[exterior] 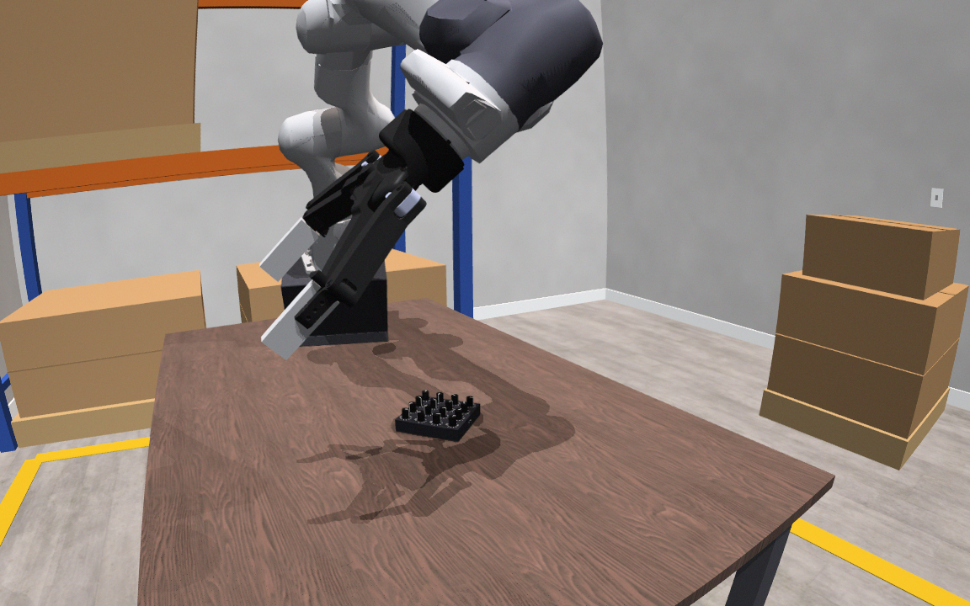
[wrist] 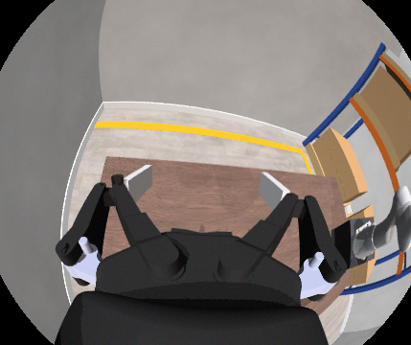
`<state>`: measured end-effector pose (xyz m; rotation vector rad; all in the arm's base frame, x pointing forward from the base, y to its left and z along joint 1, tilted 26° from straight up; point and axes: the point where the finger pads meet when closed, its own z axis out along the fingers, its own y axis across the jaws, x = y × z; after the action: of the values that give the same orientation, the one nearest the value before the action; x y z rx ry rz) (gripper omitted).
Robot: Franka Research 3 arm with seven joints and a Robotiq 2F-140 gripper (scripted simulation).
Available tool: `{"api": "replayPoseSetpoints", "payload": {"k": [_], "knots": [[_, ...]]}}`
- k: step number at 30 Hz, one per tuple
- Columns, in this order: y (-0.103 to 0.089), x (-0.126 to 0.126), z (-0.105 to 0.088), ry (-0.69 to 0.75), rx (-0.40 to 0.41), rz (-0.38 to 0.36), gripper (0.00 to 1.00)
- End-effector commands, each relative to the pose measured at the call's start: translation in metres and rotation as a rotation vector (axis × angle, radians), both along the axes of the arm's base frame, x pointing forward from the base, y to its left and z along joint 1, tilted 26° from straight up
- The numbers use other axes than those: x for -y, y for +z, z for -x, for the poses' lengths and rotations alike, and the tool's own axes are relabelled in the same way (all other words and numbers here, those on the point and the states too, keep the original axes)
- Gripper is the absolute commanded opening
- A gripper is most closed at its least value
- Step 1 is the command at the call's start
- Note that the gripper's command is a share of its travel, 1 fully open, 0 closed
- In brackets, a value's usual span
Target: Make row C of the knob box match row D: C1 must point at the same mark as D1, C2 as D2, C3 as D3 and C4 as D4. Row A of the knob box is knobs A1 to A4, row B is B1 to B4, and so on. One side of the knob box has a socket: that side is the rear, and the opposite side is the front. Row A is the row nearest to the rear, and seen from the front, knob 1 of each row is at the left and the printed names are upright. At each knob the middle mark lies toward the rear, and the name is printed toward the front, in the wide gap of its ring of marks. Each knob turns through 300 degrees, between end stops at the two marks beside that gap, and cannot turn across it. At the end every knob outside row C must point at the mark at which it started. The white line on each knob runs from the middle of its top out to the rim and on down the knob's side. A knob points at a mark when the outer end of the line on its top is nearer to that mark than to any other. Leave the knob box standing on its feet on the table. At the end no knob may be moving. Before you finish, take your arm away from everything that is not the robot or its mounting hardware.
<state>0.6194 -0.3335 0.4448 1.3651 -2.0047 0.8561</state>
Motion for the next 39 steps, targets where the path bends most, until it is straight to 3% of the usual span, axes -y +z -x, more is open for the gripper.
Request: {"api": "replayPoseSetpoints", "payload": {"k": [1,23,24,39], "knots": [[-0.005,-0.019,0.002,0.064,-0.058,-0.070,1.00],[-0.005,-0.019,0.002,0.064,-0.058,-0.070,1.00],[-0.014,-0.050,0.007,0.147,-0.117,-0.172,1.00],[-0.014,-0.051,0.007,0.149,-0.119,-0.174,1.00]]}}
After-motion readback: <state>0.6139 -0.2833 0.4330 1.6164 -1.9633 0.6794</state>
